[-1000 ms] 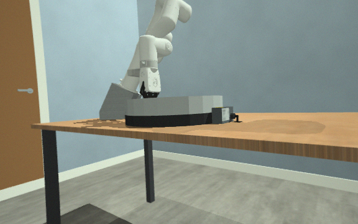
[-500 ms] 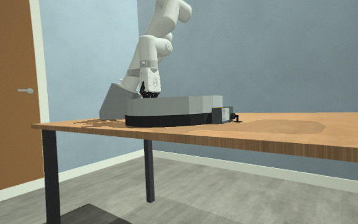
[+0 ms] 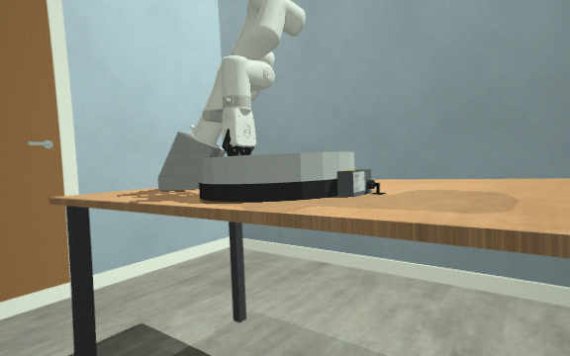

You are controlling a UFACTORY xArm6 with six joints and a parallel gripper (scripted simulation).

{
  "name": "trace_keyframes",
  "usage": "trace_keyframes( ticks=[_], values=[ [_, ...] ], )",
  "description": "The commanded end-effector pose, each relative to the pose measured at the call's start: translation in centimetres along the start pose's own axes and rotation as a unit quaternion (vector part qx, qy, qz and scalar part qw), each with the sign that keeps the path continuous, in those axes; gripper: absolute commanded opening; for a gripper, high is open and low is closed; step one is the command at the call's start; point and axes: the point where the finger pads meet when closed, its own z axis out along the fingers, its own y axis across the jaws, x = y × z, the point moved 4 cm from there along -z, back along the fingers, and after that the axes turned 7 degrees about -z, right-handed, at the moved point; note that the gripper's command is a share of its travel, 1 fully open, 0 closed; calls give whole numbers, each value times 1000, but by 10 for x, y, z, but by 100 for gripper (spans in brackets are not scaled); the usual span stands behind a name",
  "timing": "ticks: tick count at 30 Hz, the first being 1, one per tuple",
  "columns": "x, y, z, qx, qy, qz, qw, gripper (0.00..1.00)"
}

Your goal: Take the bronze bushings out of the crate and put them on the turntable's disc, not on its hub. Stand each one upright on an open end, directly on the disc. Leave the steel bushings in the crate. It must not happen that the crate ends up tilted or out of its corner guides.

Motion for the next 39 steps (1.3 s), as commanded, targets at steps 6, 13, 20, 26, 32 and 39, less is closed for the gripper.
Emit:
trace_keyframes(
  ticks=[6, 13, 20, 26, 32, 39],
  values=[
    [-1, -1, -4, 1, -1, 0, 1000, 42],
    [-1, -1, -21, 1, -1, 0, 1000, 42],
    [0, -1, -49, 1, -1, 0, 1000, 42],
    [0, -1, -70, 1, -1, 0, 1000, 42],
    [0, 0, -73, 1, -1, 0, 1000, 42],
    [0, 0, -73, 1, -1, 0, 1000, 42]
  ],
)
